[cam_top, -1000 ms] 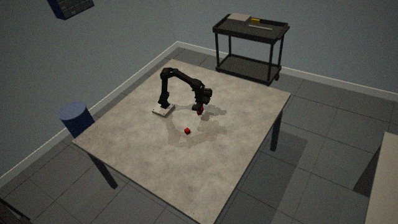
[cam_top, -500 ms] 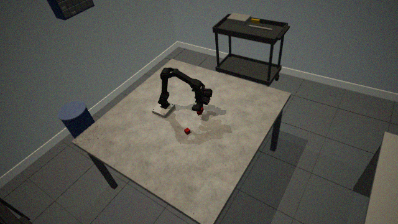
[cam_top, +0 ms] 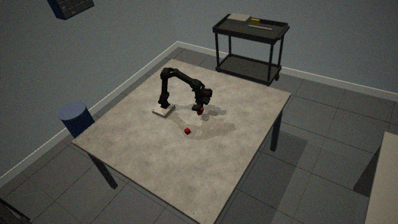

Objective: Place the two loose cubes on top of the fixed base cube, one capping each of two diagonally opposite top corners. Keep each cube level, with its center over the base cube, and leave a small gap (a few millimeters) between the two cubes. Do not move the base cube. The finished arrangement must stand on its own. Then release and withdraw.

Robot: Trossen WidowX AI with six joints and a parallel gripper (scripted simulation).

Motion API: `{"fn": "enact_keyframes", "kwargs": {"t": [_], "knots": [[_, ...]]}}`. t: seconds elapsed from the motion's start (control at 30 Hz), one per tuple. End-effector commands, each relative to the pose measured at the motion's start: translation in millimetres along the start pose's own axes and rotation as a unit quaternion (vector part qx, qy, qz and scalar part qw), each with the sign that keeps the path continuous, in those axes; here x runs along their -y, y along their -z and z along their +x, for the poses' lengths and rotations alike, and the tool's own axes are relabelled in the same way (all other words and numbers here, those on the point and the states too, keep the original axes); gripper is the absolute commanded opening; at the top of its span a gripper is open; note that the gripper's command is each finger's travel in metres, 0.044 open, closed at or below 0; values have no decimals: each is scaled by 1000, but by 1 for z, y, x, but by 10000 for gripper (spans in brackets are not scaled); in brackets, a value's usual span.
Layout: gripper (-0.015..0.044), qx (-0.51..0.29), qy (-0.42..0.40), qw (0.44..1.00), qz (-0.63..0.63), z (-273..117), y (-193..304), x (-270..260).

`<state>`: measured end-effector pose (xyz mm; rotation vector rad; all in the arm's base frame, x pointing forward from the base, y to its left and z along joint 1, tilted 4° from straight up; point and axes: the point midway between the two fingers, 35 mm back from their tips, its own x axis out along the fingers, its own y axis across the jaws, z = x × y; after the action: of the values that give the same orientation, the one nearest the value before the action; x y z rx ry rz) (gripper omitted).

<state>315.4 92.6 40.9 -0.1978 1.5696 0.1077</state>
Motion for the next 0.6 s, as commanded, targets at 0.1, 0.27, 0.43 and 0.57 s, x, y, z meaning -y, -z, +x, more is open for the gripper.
{"fn": "enact_keyframes", "kwargs": {"t": [0.1,0.27,0.43,0.57], "knots": [[205,0,0,1000,0,-10,0,0],[205,0,0,1000,0,-16,0,0],[205,0,0,1000,0,-22,0,0],[205,0,0,1000,0,-27,0,0]]}}
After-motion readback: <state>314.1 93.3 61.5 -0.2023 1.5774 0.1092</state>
